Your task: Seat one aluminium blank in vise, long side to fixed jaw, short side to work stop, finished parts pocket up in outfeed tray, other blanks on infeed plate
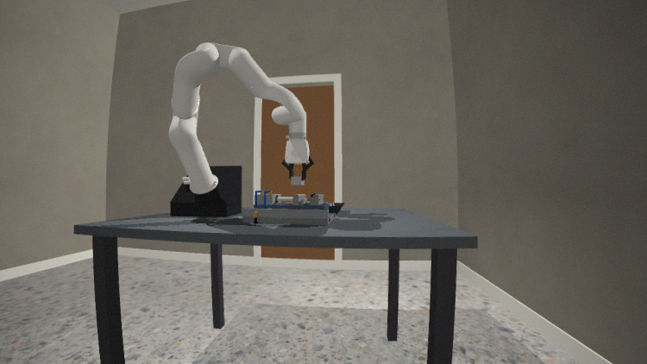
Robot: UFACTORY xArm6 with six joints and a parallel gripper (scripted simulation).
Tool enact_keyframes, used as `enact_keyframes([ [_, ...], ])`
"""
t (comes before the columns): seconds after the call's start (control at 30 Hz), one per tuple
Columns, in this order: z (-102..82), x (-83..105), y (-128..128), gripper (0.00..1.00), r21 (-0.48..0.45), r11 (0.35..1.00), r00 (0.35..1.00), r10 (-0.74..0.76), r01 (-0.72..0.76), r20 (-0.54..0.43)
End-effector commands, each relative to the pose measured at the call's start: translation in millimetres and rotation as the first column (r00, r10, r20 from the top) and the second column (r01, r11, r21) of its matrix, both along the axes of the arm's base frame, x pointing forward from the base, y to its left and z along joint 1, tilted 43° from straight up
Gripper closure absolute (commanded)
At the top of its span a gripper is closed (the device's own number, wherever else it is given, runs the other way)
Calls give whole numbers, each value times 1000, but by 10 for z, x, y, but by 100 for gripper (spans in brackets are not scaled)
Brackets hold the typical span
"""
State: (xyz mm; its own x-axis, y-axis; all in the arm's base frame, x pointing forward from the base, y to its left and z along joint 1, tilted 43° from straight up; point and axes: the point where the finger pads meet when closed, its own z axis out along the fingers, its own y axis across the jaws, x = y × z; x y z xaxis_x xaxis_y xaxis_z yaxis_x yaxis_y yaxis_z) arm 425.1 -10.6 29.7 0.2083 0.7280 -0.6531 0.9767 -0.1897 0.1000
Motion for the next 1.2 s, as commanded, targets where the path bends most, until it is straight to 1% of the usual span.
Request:
enact_keyframes([
  [0.0,250,204,-274,100,4,1000,1000,1,-1,2],
  [0.1,460,319,-530,100,1,1000,1000,-1,1,5],
  [0.17,460,319,-530,100,1,1000,1000,-1,1,5],
  [0.2,666,405,-784,100,-6,1000,1000,-4,4,7],
  [0.3,781,441,-926,100,-10,1000,1000,-6,6,7],
  [0.4,1018,492,-1222,100,-20,1000,1000,-12,12,8],
  [0.43,1072,499,-1289,100,-23,1000,1000,-13,13,8],
  [1.17,1077,500,-1306,100,-24,1000,1000,-13,14,8],
])
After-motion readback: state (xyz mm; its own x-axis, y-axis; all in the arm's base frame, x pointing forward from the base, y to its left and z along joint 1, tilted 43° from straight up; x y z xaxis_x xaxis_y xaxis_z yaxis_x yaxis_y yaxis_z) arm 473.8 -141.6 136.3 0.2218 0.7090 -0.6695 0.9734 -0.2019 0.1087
